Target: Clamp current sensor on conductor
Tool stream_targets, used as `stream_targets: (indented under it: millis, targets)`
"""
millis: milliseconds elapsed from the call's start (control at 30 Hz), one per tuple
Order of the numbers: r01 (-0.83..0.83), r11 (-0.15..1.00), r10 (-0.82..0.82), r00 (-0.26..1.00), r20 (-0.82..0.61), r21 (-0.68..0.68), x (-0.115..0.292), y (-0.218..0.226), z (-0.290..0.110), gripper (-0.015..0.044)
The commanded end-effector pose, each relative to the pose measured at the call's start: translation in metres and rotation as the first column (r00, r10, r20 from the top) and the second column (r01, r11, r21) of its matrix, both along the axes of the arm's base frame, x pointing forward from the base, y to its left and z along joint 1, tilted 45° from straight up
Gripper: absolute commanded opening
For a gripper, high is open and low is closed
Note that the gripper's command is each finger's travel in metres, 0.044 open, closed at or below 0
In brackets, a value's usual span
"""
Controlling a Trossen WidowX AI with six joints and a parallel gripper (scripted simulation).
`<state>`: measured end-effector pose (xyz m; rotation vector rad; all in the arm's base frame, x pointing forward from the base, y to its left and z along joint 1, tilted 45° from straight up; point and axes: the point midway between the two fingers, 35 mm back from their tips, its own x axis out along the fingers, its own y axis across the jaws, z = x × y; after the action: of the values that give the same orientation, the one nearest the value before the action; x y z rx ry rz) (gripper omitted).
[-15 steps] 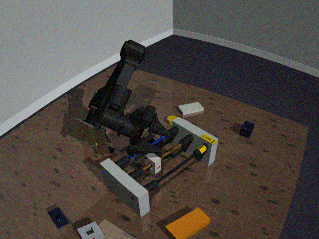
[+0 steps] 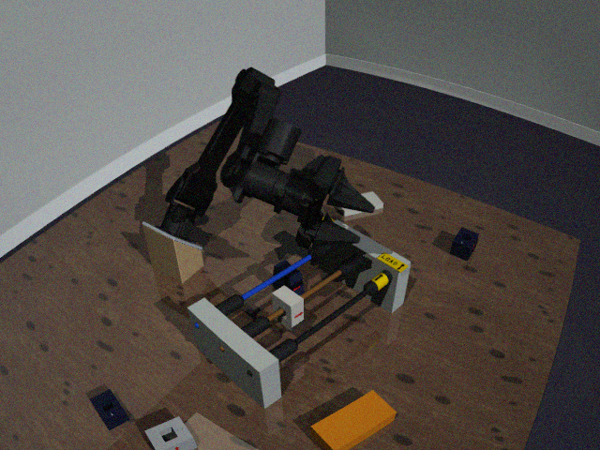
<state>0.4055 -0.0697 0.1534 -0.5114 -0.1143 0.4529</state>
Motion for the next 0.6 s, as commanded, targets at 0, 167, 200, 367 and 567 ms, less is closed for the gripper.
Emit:
stream_targets:
  millis: [0, 167, 200, 367, 567]
  targets:
    - [0.090, 0.991, -0.087, 0.996, -0.034, 0.097, 0.003, 0.018, 0.045, 0.0440]
    - [0.203, 0.955, -0.191, 0.979, -0.073, 0.216, -0.008, 0.040, 0.094, 0.0440]
    - [0.224, 0.945, -0.211, 0.974, -0.082, 0.239, -0.012, 0.044, 0.103, 0.0440]
    - [0.327, 0.878, -0.302, 0.945, -0.125, 0.350, -0.042, 0.061, 0.140, 0.0440]
    - [0.420, 0.779, -0.387, 0.906, -0.170, 0.465, -0.088, 0.070, 0.169, 0.0440]
